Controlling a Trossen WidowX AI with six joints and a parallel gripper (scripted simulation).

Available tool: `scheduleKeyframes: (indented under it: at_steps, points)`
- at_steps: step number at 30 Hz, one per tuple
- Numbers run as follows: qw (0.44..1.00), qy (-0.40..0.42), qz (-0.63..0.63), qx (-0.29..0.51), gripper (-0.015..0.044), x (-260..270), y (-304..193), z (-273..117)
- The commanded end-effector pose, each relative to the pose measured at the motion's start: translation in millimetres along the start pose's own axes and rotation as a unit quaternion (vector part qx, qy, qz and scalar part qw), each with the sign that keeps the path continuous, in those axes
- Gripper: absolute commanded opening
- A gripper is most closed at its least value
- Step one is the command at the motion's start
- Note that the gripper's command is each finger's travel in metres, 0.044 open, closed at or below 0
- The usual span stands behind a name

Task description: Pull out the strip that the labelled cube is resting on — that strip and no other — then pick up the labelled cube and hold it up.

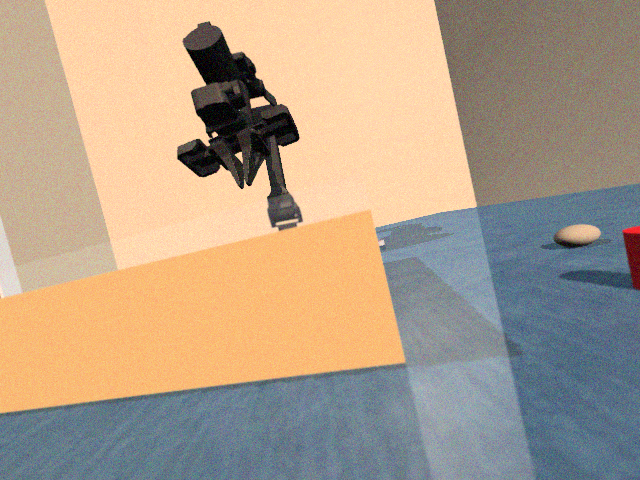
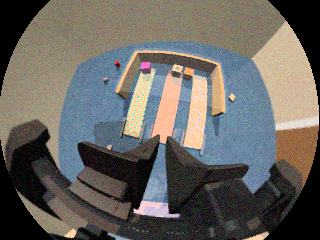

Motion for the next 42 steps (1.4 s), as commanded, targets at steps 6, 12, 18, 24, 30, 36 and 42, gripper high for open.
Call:
scheduleKeyframes:
  at_steps: [6, 12, 18, 24, 30, 36, 42]
  points:
    - [0.977, -0.024, 0.025, 0.21, 0.0, 6.3, 23.7, 63.2]
    - [0.976, -0.024, 0.025, 0.214, 0.0, 6.2, 23.8, 64.7]
    - [0.976, -0.024, 0.025, 0.214, 0.0, 6.2, 21.2, 72.8]
    - [0.976, -0.024, 0.025, 0.214, 0.0, 6.3, 17.9, 82.2]
    - [0.976, -0.024, 0.025, 0.214, 0.0, 6.3, 14.2, 91.5]
    - [0.976, -0.024, 0.025, 0.214, 0.0, 6.3, 10.6, 100.7]
    - [0.976, -0.024, 0.025, 0.214, 0.0, 6.2, 7.0, 109.8]
Point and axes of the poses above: the point midway between the two fingers, 35 mm back from their tips, its own z axis out along the fingers, its own x axis across the jaws, y = z × x, the point moved 8 cm from there along -z, back along the fingers, and after that the axes turned 6 degrees about -z, right-handed, at the moved point
